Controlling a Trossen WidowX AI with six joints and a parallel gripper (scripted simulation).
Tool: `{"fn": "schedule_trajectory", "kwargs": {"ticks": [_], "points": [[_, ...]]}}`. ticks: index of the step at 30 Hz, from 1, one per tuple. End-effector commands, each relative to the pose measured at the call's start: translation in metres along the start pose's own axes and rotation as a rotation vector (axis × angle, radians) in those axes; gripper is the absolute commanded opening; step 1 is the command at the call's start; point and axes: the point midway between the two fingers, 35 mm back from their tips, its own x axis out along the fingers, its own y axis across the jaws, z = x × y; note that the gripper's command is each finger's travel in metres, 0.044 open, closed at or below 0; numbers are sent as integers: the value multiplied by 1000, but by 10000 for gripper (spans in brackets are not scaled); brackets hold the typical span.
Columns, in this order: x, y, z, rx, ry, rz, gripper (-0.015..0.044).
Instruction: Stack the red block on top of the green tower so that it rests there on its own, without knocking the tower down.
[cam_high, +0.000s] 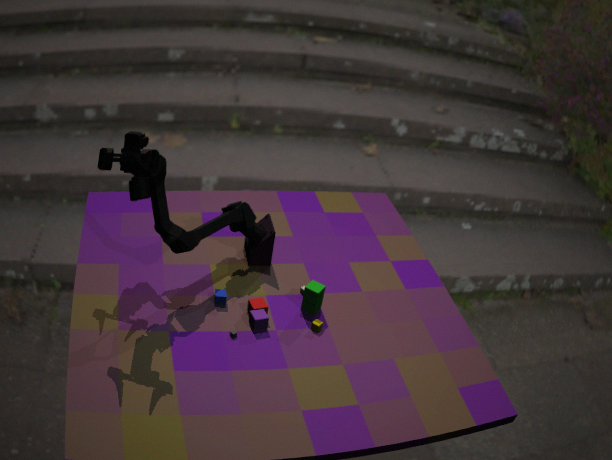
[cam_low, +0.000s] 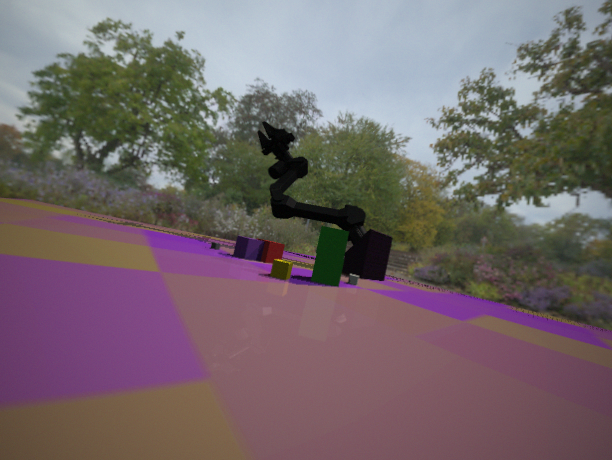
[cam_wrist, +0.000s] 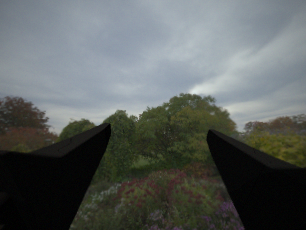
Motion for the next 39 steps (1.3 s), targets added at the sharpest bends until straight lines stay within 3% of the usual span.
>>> {"fn": "schedule_trajectory", "kwargs": {"ticks": [1,11,20,30,39], "points": [[-1,-1,2,-13,-3,-3,426],[-31,-7,112,-772,-146,-166,440],[-47,55,204,-1536,-271,-263,440],[-40,113,234,-2012,-308,-303,440],[-25,232,240,-2697,-545,-267,440]]}}
